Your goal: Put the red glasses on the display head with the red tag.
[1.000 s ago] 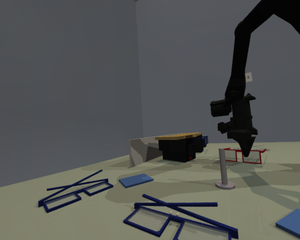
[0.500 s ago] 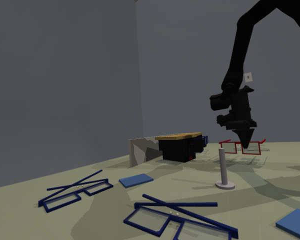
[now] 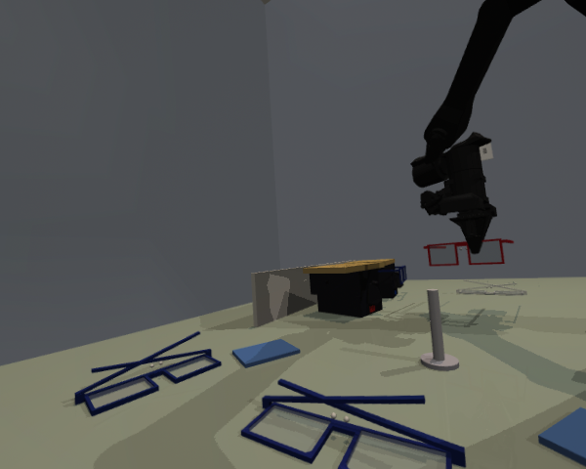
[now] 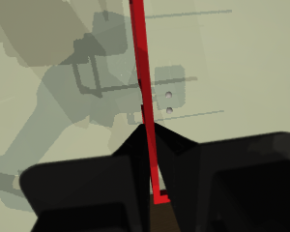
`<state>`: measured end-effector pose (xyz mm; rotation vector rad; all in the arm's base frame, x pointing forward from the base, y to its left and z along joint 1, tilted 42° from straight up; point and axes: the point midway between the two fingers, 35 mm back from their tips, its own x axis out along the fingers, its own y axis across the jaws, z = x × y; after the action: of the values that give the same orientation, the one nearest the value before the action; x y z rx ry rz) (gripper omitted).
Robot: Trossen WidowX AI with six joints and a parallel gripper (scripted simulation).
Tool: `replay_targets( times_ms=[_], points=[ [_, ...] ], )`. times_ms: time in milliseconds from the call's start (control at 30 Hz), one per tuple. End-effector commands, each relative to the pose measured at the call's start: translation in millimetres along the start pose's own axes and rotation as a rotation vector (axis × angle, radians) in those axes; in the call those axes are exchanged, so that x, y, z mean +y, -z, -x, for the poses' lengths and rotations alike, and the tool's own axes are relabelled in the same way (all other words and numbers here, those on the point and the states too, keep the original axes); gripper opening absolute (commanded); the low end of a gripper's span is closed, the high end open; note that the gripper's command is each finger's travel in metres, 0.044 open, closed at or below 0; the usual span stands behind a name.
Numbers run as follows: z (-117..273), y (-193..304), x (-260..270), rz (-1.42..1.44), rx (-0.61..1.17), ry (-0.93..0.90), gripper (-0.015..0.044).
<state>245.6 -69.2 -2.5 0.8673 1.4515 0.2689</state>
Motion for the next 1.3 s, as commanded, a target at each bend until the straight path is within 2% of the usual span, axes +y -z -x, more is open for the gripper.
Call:
replay_targets(
  times_ms=[0,667,1267],
  points=[
    [4.7,0.0,-3.9,0.050,-0.013,-0.008,0.0000],
    [29.0,3.9,-45.5,0.541,-0.199,-0.062,0.0000],
    [50.0,14.8,-81.6,0.982,-0.407,0.011,0.0000]
  ],
)
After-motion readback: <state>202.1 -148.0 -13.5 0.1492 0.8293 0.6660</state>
